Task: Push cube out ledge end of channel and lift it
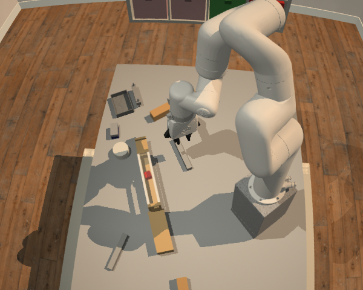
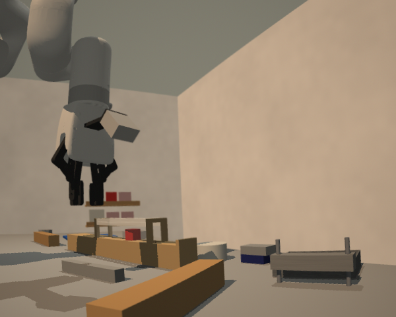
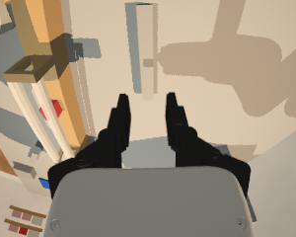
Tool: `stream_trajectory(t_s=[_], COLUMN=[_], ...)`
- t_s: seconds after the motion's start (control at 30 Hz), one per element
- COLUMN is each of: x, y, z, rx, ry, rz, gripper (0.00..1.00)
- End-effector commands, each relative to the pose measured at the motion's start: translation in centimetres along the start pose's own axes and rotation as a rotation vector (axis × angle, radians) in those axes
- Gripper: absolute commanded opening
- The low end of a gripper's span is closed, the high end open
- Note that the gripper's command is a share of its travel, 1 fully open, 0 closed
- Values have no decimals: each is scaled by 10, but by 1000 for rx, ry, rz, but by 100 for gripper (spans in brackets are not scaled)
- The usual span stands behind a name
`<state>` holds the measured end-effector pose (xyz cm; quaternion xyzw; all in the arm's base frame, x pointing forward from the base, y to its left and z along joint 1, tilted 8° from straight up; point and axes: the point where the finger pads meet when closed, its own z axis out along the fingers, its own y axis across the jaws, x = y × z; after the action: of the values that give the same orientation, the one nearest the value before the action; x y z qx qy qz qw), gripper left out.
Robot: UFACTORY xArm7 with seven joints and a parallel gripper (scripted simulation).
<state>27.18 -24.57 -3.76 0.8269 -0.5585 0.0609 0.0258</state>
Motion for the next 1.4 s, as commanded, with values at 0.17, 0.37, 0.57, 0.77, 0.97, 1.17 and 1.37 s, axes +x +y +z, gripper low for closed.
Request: stream_trajectory(t_s=[0.17,0.37,0.57,0.77,0.97,1.17,1.37], x=[1,1,1,1,2,2,2], y=[-1,-1,-1,-1,-2,-2,-2], z=[-1,-1,5,37,65,90,92], rx=[1,1,1,1,1,1,1], ry=[3,3,3,3,3,3,3], rz=[0,0,0,0,0,0,0], gripper=[38,38,38,38,38,38,38])
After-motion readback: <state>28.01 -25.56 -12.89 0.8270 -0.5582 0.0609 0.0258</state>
